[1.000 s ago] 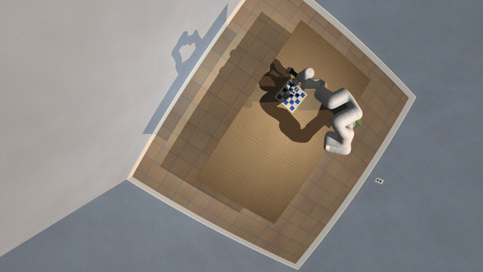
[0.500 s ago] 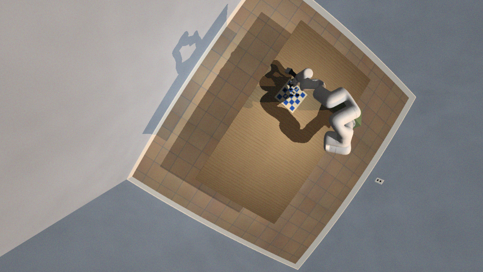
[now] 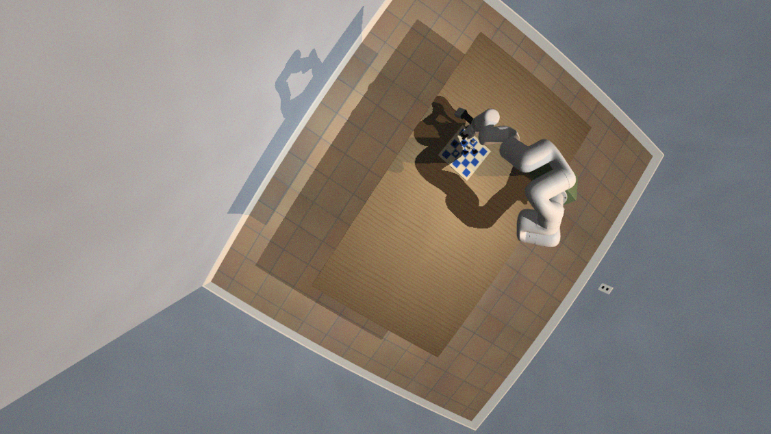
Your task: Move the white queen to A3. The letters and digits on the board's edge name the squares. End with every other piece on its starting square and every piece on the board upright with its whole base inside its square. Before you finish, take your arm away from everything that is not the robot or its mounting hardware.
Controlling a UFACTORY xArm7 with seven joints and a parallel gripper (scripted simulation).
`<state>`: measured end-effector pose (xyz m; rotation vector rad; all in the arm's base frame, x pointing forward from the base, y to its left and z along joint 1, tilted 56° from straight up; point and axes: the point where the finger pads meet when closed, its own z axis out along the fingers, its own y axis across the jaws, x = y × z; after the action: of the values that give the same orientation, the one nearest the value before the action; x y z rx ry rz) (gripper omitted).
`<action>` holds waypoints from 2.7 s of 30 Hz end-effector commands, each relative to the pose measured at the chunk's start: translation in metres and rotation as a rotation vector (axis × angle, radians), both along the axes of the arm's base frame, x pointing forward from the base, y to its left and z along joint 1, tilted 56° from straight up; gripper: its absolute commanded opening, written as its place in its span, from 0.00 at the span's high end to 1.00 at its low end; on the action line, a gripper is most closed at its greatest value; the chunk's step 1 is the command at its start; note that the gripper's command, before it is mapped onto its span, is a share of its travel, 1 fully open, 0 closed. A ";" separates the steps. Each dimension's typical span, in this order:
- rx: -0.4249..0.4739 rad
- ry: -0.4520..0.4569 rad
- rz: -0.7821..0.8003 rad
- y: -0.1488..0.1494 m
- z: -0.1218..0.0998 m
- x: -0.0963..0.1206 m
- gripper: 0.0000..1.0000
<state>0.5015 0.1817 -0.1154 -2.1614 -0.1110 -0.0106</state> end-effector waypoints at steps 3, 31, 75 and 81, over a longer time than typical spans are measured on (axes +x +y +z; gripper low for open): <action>-0.002 -0.002 -0.004 -0.002 0.000 0.002 0.58; -0.002 -0.002 -0.004 -0.002 0.000 0.002 1.00; -0.002 -0.002 -0.004 -0.084 0.056 0.005 1.00; -0.002 -0.002 -0.004 -0.085 0.056 0.005 1.00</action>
<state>0.5051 0.1002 -0.0605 -2.1618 -0.1108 -0.0112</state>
